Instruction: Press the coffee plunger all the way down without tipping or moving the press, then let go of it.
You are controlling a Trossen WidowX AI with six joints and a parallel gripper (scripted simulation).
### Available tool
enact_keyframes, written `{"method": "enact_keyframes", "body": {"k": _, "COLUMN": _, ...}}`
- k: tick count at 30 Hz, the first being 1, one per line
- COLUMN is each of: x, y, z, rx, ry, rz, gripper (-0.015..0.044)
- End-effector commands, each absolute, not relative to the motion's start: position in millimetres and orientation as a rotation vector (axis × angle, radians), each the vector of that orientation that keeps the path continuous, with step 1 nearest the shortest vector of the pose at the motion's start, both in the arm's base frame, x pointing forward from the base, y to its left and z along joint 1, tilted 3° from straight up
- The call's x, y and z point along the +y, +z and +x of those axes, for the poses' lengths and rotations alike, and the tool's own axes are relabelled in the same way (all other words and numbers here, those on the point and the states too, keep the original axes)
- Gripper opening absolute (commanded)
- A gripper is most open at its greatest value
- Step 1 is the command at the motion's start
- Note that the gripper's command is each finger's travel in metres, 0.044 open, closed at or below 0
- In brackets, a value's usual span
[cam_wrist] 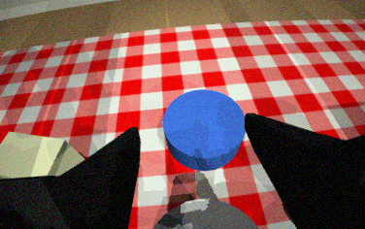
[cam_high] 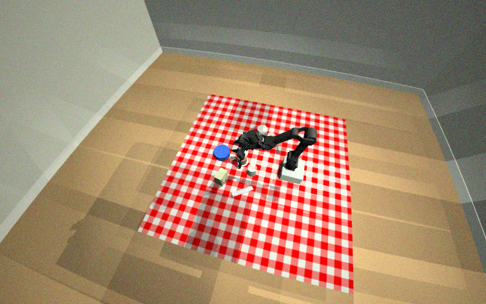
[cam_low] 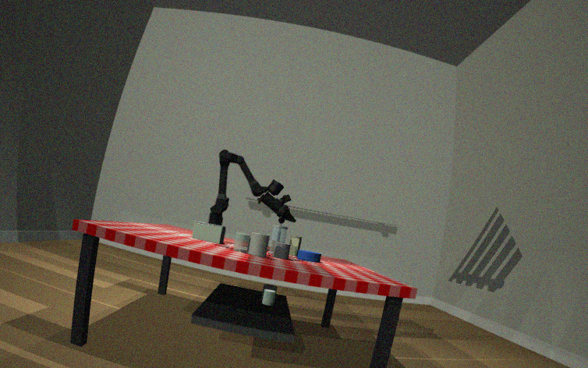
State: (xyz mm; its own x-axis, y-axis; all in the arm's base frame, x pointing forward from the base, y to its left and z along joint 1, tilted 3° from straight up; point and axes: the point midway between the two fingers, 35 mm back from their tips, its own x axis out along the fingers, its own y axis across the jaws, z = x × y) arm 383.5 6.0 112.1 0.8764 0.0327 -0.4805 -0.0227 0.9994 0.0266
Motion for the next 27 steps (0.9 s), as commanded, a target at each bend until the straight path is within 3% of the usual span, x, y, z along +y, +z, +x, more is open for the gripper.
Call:
{"method": "enact_keyframes", "body": {"k": 1, "x": 5.9, "y": 111.4, "z": 383.1, "rx": 0.505, "ry": 0.028, "rz": 0.02, "gripper": 0.0416}}
{"method": "enact_keyframes", "body": {"k": 2, "x": 5.9, "y": 111.4, "z": 383.1, "rx": 0.505, "ry": 0.028, "rz": 0.02, "gripper": 0.044}}
{"method": "enact_keyframes", "body": {"k": 9, "x": 4.6, "y": 124.0, "z": 378.2, "rx": 0.506, "ry": 0.024, "rz": 0.021, "gripper": 0.044}}
{"method": "enact_keyframes", "body": {"k": 17, "x": 2.9, "y": 183.2, "z": 330.9, "rx": 0.53, "ry": 0.034, "rz": 0.023, "gripper": 0.044}}
{"method": "enact_keyframes", "body": {"k": 27, "x": 2.9, "y": 184.9, "z": 325.3, "rx": 0.533, "ry": 0.035, "rz": 0.023, "gripper": 0.044}}
